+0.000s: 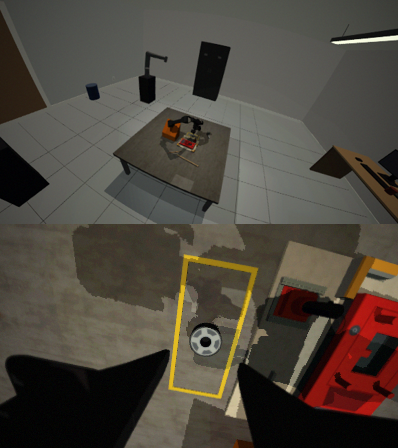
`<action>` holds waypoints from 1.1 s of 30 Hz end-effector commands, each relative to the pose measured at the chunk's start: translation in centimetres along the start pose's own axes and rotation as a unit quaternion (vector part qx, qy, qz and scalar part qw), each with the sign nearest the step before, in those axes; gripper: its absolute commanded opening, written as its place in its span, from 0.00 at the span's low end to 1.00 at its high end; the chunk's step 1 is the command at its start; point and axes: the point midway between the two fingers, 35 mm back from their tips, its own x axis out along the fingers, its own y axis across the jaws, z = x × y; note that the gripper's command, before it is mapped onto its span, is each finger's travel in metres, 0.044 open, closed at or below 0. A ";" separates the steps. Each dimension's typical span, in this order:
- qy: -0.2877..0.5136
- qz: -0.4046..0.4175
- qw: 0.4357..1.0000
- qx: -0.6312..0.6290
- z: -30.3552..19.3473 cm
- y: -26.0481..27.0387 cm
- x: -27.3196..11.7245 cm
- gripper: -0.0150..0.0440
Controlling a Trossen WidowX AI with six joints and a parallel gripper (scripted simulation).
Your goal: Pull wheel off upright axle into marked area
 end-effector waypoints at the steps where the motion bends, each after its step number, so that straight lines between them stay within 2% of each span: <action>1: 0.002 0.000 1.000 0.000 -0.5 -0.2 -0.1 0.85; 4: 0.002 0.002 1.000 0.000 -2.3 -0.8 -1.6 0.99; 5: 0.002 0.002 1.000 0.001 -3.0 -1.1 -2.2 1.00; 13: 0.004 0.002 1.000 0.004 -8.3 -3.4 -5.1 1.00; 33: 0.004 0.002 1.000 0.004 -8.4 -3.5 -5.1 1.00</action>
